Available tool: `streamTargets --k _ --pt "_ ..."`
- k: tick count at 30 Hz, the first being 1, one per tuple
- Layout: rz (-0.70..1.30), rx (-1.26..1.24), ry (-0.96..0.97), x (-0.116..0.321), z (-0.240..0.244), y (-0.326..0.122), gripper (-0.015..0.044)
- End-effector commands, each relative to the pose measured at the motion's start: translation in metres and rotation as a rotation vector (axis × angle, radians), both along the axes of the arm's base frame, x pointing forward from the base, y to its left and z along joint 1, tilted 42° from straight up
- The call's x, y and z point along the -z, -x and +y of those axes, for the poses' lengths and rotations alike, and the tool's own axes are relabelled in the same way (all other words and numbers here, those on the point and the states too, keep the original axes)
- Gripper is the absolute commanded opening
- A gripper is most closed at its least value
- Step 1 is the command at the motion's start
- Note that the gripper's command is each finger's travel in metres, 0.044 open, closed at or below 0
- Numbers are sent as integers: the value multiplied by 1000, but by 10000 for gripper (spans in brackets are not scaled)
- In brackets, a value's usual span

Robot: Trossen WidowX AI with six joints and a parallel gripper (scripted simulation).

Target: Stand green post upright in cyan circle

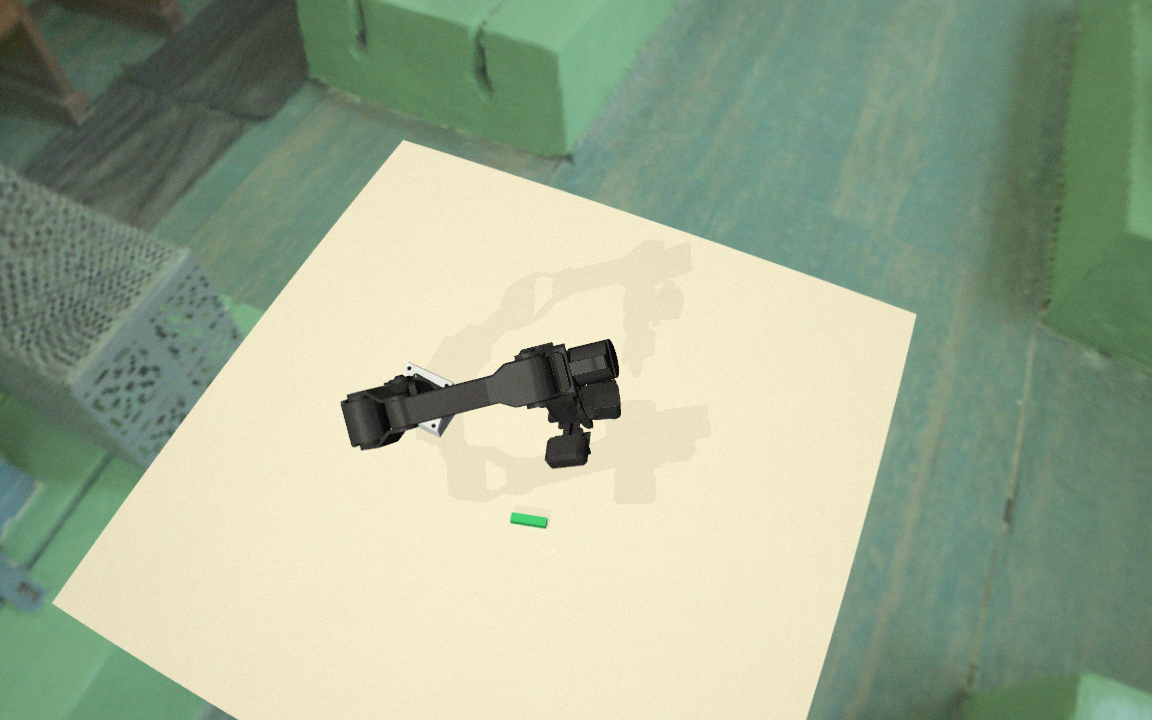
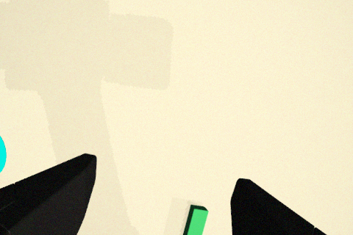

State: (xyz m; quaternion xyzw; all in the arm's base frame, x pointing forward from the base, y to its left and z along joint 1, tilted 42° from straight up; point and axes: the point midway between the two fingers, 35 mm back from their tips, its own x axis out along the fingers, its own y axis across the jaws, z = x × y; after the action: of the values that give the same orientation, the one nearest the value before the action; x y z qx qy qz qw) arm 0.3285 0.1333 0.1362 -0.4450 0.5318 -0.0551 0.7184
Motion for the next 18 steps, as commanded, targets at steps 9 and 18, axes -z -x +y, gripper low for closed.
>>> streamTargets --k 9,18 --pt "227 315 43 -4 -126 23 233" --pt "231 318 38 22 -148 17 233"
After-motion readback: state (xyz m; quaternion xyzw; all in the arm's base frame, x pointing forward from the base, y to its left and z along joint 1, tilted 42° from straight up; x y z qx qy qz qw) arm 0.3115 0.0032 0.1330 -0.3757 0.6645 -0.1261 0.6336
